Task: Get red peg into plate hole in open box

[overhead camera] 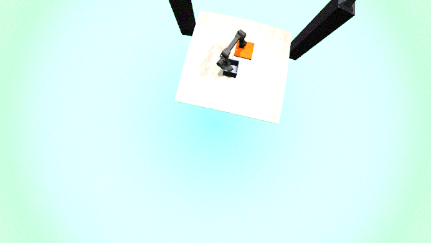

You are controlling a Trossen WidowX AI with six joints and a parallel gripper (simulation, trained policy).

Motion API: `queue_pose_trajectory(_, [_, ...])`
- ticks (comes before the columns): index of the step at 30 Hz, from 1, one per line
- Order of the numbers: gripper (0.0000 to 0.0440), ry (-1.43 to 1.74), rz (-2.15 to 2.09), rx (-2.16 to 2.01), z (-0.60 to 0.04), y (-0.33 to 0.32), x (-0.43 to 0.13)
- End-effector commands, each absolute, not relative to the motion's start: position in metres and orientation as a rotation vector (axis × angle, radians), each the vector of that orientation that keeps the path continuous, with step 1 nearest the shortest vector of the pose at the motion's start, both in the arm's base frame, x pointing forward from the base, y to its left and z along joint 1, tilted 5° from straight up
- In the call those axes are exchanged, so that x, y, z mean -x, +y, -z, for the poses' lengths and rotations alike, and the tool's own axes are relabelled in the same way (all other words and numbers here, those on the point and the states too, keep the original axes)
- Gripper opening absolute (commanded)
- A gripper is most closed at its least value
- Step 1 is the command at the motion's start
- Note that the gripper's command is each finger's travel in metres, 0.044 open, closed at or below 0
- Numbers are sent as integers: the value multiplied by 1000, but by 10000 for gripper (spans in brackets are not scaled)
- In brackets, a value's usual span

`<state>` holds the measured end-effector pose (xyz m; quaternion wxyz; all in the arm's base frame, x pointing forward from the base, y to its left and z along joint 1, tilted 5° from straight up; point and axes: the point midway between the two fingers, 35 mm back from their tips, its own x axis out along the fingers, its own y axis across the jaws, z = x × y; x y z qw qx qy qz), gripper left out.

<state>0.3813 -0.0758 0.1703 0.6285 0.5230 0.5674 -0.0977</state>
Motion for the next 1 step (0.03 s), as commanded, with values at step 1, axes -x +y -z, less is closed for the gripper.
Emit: queue_pose_trajectory(1, [149, 1167, 84, -1175, -209, -73, -403])
